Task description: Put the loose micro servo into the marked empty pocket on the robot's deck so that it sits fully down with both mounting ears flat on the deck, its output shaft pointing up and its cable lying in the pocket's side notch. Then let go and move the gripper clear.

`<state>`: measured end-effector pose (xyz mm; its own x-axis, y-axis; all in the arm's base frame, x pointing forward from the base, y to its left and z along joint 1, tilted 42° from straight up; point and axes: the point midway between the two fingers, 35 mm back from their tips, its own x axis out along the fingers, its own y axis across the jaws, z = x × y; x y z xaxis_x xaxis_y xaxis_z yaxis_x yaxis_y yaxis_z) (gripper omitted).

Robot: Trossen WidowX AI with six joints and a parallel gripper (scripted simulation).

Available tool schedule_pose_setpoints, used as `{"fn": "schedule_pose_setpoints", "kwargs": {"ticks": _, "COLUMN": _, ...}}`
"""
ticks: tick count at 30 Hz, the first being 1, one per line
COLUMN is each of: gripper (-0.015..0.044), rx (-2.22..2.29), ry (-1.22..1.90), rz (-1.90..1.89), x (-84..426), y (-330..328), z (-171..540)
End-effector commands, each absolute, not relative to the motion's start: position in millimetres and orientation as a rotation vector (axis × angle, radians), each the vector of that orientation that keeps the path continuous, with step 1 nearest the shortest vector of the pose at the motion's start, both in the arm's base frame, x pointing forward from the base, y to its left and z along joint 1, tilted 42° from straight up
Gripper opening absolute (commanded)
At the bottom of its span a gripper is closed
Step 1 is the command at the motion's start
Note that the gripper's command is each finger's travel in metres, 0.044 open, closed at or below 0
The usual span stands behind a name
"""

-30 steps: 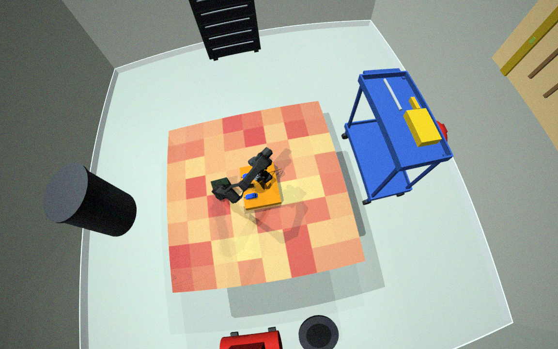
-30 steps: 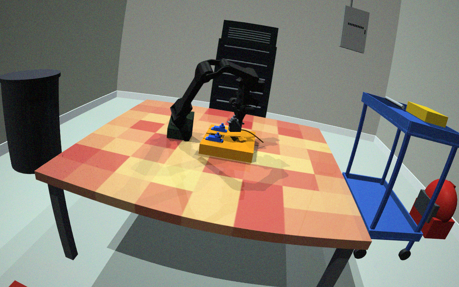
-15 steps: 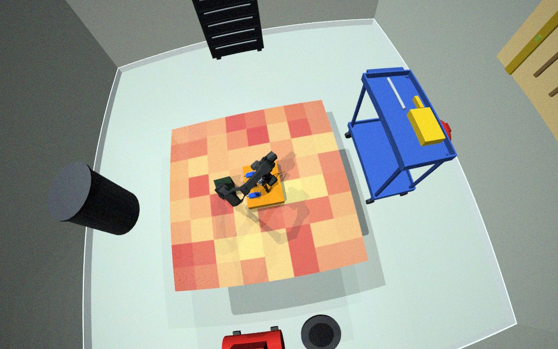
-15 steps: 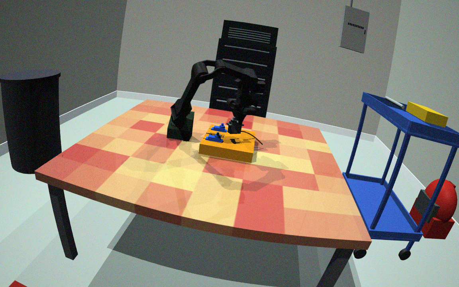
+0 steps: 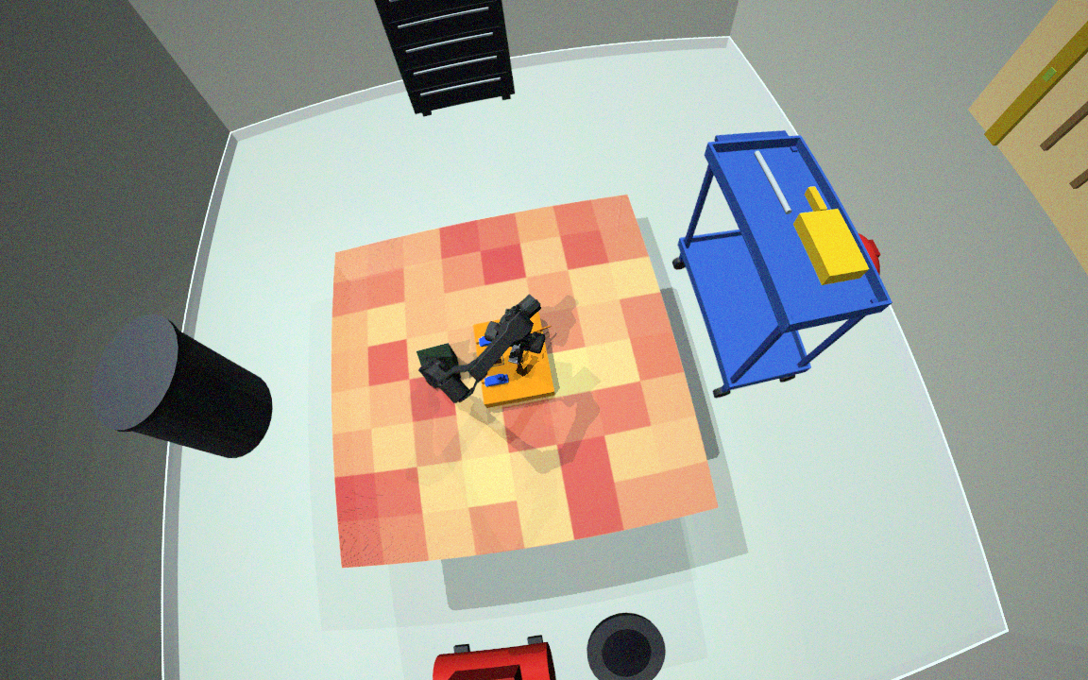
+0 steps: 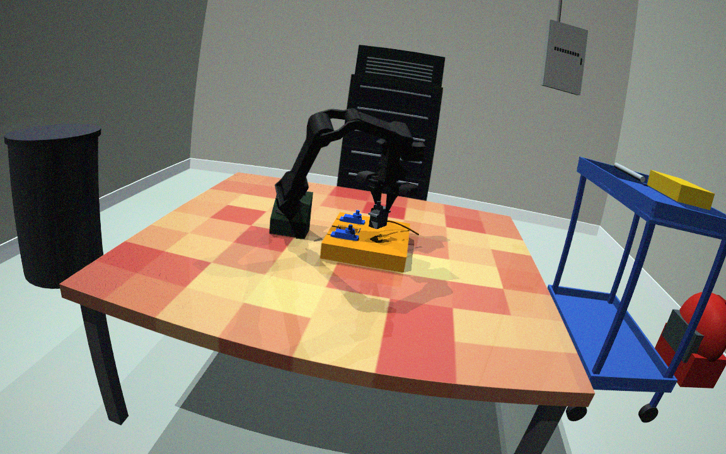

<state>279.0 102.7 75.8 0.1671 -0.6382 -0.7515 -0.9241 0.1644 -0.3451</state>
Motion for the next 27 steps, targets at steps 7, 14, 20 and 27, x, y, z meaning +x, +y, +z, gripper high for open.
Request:
{"fn": "schedule_pose_setpoints", "kwargs": {"ticks": 7, "gripper": 0.0000, "rx": -1.825, "ry": 1.537, "rz": 0.705, "x": 278.9, "y": 102.8, "z": 76.6}}
{"fn": "schedule_pose_setpoints", "kwargs": {"ticks": 14, "gripper": 0.0000, "rx": -1.999, "ry": 1.505, "rz": 0.926, "x": 278.9, "y": 102.8, "z": 76.6}}
{"fn": "schedule_pose_setpoints", "kwargs": {"ticks": 20, "gripper": 0.0000, "rx": -2.143, "ry": 1.460, "rz": 1.123, "x": 278.9, "y": 102.8, "z": 76.6}}
{"fn": "schedule_pose_setpoints", "kwargs": {"ticks": 27, "gripper": 0.0000, "rx": -2.300, "ry": 1.384, "rz": 1.363, "x": 278.9, "y": 102.8, "z": 76.6}}
